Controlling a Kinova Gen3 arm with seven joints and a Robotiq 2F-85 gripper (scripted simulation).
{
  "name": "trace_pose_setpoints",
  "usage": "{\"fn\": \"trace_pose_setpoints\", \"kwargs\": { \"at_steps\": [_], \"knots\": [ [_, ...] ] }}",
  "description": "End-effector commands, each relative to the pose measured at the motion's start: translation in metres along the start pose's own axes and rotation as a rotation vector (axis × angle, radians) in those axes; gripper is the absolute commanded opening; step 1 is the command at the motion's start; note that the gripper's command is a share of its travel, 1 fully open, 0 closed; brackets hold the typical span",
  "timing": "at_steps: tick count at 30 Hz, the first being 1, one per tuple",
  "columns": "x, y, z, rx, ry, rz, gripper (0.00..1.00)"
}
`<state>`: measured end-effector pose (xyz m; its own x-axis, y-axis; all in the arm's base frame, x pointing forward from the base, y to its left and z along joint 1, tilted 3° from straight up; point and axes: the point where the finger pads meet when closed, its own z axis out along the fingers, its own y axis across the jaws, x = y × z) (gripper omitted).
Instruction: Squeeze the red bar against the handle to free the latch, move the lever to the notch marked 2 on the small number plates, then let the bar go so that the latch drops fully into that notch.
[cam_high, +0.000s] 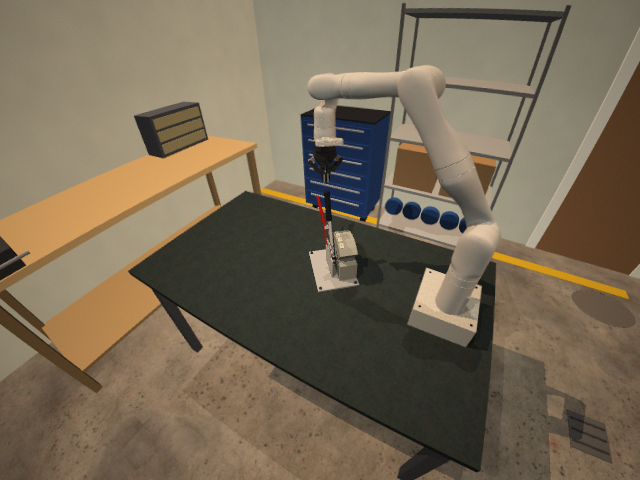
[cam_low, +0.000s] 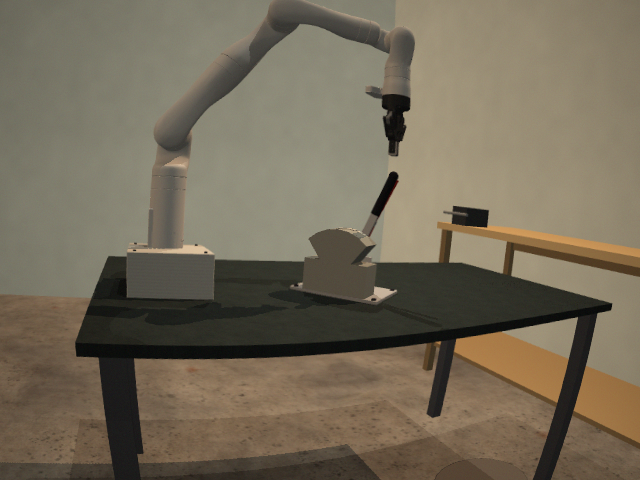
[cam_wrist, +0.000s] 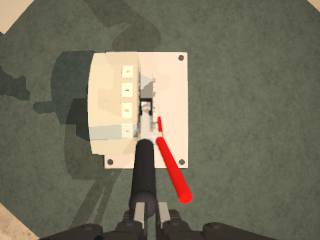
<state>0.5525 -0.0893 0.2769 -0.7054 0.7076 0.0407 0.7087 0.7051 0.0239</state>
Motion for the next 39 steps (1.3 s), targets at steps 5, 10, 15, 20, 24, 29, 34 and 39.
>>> {"fn": "trace_pose_setpoints", "kwargs": {
  "at_steps": [5,10,15,20,24,29,34,39],
  "knots": [
    [-0.0002,0.0001,-0.0012,-0.001,-0.002,0.0,0.0],
    [-0.0002,0.0001,-0.0012,-0.001,-0.002,0.0,0.0],
    [-0.0002,0.0001,-0.0012,-0.001,-0.002,0.0,0.0],
    [-0.0002,0.0001,-0.0012,-0.001,-0.002,0.0,0.98],
    [-0.0002,0.0001,-0.0012,-0.001,-0.002,0.0,0.98],
    [-0.0002,0.0001,-0.0012,-0.001,-0.002,0.0,0.98],
    [-0.0002,0.0001,-0.0012,-0.001,-0.002,0.0,0.98],
    [-0.0002,0.0001,-0.0012,-0.001,-0.002,0.0,0.98]
  ]
}}
